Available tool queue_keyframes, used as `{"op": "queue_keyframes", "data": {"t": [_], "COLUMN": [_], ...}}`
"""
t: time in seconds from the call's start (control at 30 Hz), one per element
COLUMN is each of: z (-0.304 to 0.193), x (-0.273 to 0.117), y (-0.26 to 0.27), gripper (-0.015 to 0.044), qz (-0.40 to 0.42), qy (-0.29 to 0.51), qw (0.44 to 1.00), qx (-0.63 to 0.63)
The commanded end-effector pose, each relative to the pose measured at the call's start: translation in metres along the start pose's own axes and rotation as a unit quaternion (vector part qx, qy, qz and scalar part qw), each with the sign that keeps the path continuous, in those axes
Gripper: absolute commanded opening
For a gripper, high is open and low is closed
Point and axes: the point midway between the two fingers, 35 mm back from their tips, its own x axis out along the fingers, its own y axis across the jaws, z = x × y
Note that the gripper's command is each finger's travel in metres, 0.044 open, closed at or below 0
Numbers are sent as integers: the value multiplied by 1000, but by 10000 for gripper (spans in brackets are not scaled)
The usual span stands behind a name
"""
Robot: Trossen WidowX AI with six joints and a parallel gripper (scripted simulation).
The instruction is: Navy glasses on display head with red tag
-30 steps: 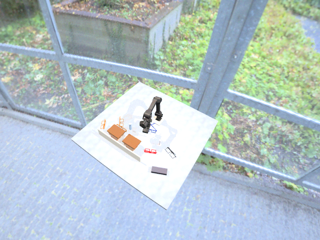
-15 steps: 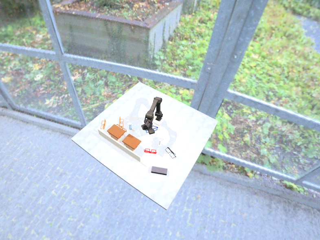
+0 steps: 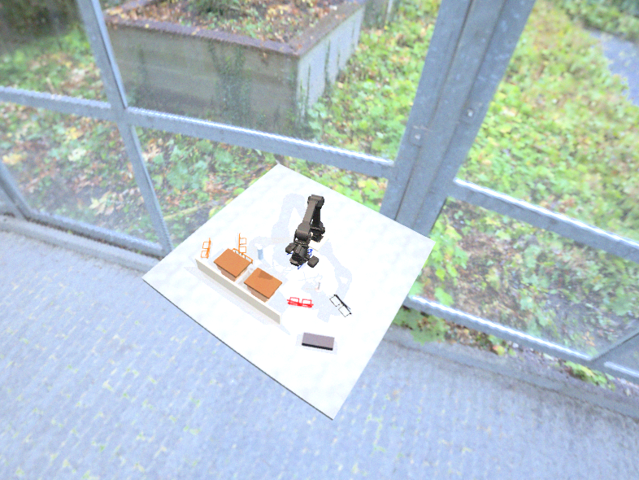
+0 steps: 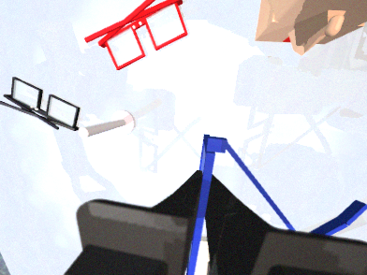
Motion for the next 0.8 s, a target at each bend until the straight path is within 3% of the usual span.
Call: {"op": "queue_keyframes", "data": {"t": [0.0,0.37,0.77], "z": [-1,-5,-10], "x": [0,0,0], "y": [6,24,43], "gripper": [0,0,0], "qz": [3,4,5], "qy": [3,2,1], "qw": [998,959,864], "qx": [-69,-284,-504]}}
